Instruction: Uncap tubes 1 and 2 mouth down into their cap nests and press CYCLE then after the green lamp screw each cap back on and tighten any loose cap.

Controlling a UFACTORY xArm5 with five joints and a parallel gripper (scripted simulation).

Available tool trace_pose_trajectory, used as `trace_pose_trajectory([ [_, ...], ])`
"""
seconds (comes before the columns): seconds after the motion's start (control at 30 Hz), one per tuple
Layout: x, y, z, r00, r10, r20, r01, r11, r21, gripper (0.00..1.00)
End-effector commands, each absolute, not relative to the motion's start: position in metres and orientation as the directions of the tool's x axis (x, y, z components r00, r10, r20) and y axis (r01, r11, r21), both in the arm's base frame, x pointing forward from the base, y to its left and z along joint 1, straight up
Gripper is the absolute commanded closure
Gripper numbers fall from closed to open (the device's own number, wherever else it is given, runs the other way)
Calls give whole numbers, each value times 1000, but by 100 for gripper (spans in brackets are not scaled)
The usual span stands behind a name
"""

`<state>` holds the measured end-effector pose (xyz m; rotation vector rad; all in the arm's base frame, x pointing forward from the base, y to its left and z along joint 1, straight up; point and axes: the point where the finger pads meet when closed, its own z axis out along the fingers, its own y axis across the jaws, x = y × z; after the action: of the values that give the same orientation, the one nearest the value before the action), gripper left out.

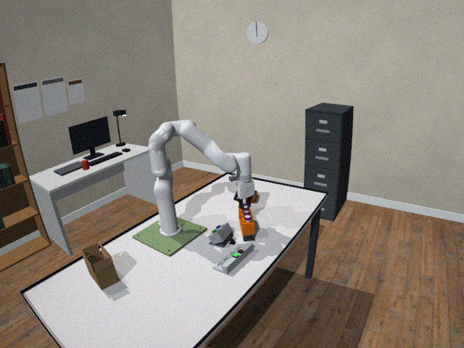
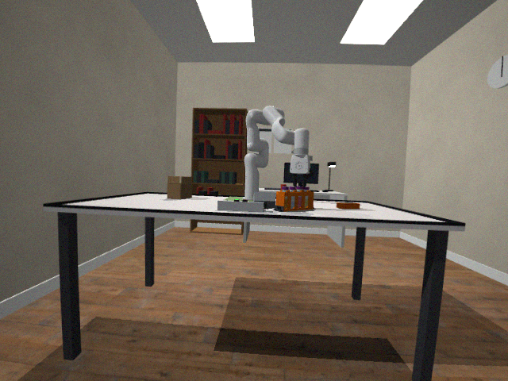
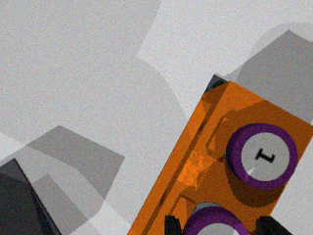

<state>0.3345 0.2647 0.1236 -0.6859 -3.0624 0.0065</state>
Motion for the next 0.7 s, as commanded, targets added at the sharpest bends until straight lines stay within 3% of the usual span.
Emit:
trace_pose_trajectory([
  [0.0,335,265,125,-904,427,-5,427,904,-4,54],
  [0.67,335,265,118,-858,513,-5,513,858,-4,54],
])
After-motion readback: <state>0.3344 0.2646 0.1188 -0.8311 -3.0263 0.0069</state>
